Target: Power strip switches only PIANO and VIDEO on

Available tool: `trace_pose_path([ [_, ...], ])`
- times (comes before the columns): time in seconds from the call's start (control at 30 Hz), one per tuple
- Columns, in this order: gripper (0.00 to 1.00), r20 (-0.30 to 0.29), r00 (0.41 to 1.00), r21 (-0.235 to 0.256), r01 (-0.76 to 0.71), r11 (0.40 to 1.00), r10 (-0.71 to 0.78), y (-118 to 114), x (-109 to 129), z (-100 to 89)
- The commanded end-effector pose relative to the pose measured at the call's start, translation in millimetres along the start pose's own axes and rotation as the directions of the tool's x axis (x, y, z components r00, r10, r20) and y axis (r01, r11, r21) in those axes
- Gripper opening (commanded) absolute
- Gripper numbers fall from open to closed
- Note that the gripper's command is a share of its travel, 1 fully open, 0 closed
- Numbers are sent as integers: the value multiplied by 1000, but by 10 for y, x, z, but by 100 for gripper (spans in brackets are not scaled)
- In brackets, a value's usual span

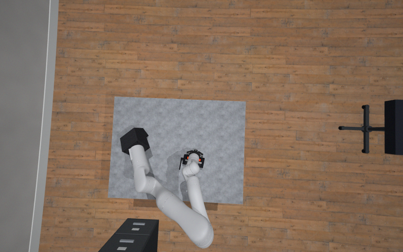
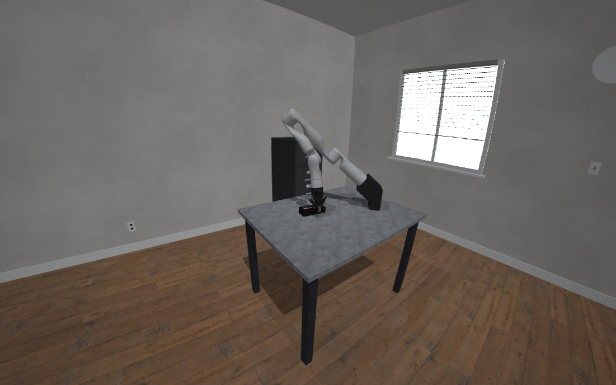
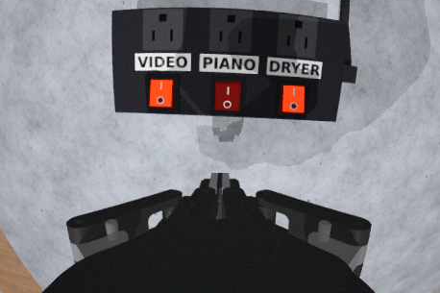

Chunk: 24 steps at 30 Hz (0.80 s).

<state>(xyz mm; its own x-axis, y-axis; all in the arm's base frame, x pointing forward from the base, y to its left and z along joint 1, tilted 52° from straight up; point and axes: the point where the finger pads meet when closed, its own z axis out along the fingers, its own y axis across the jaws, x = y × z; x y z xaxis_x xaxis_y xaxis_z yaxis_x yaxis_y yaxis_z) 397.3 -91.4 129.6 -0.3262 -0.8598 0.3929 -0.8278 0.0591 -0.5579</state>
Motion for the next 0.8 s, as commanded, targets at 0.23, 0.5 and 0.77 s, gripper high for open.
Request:
trace_pose_path([
  [0.23,0,-1,1000,-4,0,1000,0,15,22,58],
  [0.5,0,-1,1000,-6,1,1000,-1,25,36,102],
  [0.77,0,0,1000,-9,1,1000,-1,41,56,165],
])
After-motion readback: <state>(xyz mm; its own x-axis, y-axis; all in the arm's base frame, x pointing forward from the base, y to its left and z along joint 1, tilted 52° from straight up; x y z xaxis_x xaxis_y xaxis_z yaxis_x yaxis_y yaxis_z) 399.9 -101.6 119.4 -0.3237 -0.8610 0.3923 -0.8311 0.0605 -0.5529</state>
